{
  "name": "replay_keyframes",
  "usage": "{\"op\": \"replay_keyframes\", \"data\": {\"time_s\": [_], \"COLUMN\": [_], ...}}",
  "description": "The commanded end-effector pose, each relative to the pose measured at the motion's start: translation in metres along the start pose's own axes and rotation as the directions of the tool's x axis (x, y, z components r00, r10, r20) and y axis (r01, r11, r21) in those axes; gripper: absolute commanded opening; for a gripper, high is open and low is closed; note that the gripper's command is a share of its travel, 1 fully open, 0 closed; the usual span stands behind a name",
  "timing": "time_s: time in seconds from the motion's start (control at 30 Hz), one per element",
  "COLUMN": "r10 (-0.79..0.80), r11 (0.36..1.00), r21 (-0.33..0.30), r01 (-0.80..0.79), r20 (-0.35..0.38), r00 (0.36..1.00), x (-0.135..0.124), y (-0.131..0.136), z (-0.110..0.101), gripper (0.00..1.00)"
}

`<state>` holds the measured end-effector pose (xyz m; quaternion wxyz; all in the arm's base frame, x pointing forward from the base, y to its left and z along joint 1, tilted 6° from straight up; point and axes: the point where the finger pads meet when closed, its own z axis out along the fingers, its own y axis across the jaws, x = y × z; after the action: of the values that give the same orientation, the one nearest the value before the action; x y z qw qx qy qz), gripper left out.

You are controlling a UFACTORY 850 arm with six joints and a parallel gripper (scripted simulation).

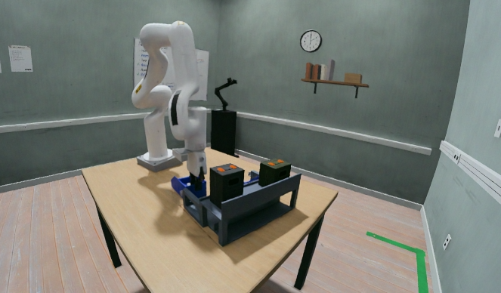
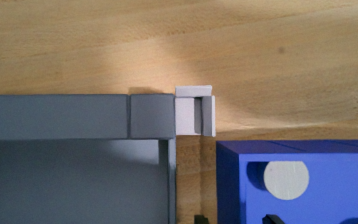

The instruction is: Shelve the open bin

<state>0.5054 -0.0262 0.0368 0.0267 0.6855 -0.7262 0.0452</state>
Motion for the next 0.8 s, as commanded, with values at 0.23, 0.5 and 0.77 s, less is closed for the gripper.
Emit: {"op": "replay_keyframes", "data": {"time_s": [0.23, 0.5, 0.77], "r10": [0.0, 0.0, 0.0], "r11": [1.0, 1.0, 1.0], "r21": [0.002, 0.002, 0.002], "r01": [0.0, 0.0, 0.0], "r20": [0.0, 0.0, 0.0], "r00": [1.0, 1.0, 1.0], "x": [0.0, 0.0, 0.0], "y": [-0.0009, -0.0009, -0.0009], "z": [-0.0003, -0.0004, -0.0004], "gripper": [0.34, 0.0, 0.0]}}
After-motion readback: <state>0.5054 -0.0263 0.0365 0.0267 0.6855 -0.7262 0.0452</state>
